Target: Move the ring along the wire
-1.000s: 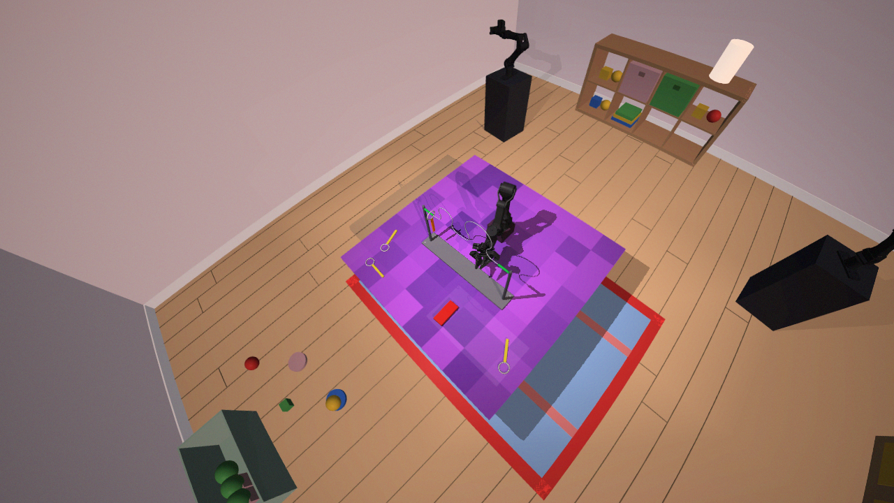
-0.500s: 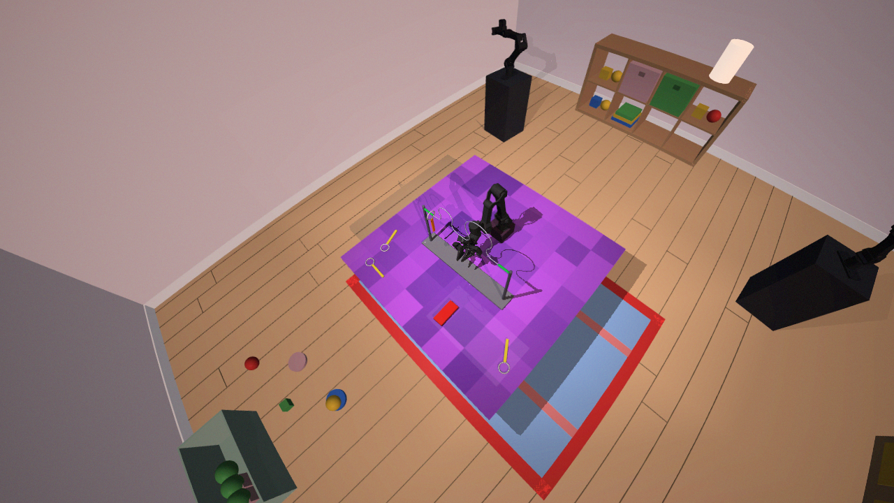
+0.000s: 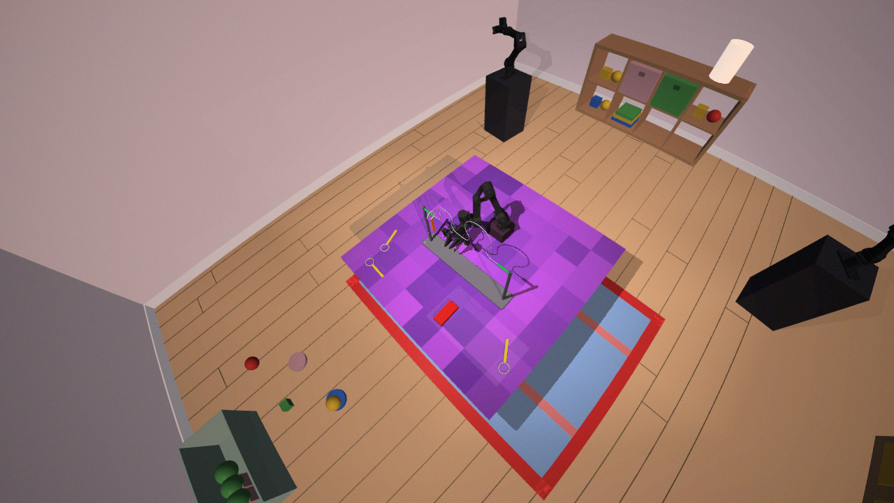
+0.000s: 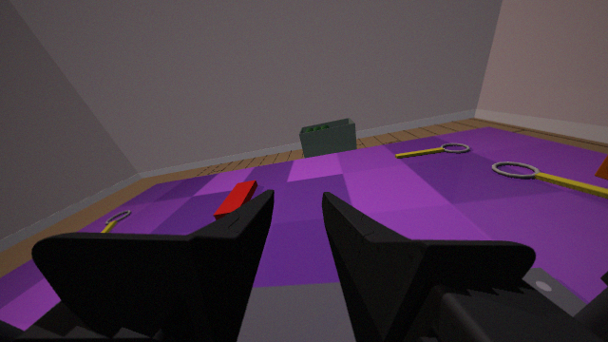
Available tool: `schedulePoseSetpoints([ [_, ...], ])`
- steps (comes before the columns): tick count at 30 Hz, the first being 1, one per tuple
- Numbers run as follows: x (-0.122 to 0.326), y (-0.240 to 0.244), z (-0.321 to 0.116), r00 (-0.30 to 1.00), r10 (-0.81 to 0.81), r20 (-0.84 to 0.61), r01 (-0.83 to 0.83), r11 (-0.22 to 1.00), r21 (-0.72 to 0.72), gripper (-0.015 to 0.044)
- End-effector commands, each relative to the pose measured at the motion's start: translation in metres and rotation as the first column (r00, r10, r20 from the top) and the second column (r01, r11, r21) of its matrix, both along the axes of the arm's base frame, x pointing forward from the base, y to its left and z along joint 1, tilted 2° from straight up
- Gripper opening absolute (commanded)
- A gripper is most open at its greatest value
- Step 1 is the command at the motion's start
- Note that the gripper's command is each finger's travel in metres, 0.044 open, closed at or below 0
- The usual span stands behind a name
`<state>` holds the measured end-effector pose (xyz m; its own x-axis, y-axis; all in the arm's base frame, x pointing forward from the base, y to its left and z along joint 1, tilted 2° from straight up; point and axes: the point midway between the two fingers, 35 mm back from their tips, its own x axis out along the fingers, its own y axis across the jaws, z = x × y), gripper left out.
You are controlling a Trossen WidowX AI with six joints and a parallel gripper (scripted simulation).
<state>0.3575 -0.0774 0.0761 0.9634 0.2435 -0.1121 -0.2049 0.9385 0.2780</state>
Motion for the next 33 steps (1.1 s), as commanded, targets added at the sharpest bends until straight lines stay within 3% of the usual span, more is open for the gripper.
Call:
schedulePoseSetpoints([
  [1,-0.013,-0.035,-0.004,0.999,-0.019,0.030,0.021,0.997,-0.069,0.0160],
  [19,-0.101,-0.143,-0.023,0.986,-0.084,0.146,0.131,0.929,-0.347,0.0160],
  [26,-0.097,-0.145,-0.020,0.986,-0.085,0.147,0.131,0.930,-0.344,0.0160],
  [33,-0.054,-0.139,0.021,0.986,-0.083,0.148,0.122,0.952,-0.281,0.0160],
])
